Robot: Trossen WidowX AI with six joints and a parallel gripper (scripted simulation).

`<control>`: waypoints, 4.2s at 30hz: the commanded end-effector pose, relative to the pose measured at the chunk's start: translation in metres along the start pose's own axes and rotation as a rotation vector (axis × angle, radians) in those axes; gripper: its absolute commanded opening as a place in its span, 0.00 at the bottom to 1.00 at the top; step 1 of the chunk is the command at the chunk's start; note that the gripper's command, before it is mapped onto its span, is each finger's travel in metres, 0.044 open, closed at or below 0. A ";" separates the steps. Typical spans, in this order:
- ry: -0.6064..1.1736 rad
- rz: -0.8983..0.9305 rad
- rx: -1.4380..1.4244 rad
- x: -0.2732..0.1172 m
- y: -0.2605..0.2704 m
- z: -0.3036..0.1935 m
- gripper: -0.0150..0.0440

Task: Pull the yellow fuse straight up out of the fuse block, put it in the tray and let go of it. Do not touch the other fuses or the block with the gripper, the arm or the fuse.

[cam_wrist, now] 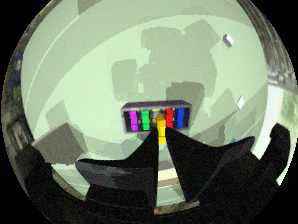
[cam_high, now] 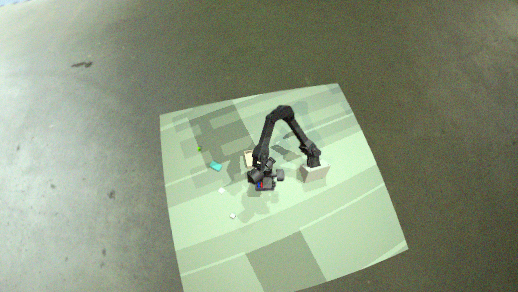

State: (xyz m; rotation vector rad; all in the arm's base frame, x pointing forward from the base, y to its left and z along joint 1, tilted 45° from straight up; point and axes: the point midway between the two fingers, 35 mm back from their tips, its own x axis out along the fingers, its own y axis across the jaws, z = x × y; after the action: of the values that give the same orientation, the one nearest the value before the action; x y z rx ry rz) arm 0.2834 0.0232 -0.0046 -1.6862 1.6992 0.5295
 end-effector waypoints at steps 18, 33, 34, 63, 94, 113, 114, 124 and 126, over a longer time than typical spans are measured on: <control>-0.006 0.002 0.006 -0.025 0.000 0.000 0.25; -0.026 0.005 0.003 -0.027 -0.028 -0.069 0.25; -0.026 0.004 0.003 -0.027 -0.030 -0.076 0.25; 0.001 0.001 0.007 -0.014 -0.036 -0.184 0.25; 0.003 -0.001 0.014 0.010 -0.036 -0.186 0.79; -0.004 0.002 0.000 -0.025 -0.035 -0.183 0.81; -0.004 0.002 0.000 -0.025 -0.035 -0.183 0.81; -0.004 0.002 0.000 -0.025 -0.035 -0.183 0.81; -0.004 0.002 0.000 -0.025 -0.035 -0.183 0.81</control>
State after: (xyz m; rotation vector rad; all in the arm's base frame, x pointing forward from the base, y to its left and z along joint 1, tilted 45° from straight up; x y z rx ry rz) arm 0.2839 -0.0907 0.1452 -1.6819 1.6984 0.5329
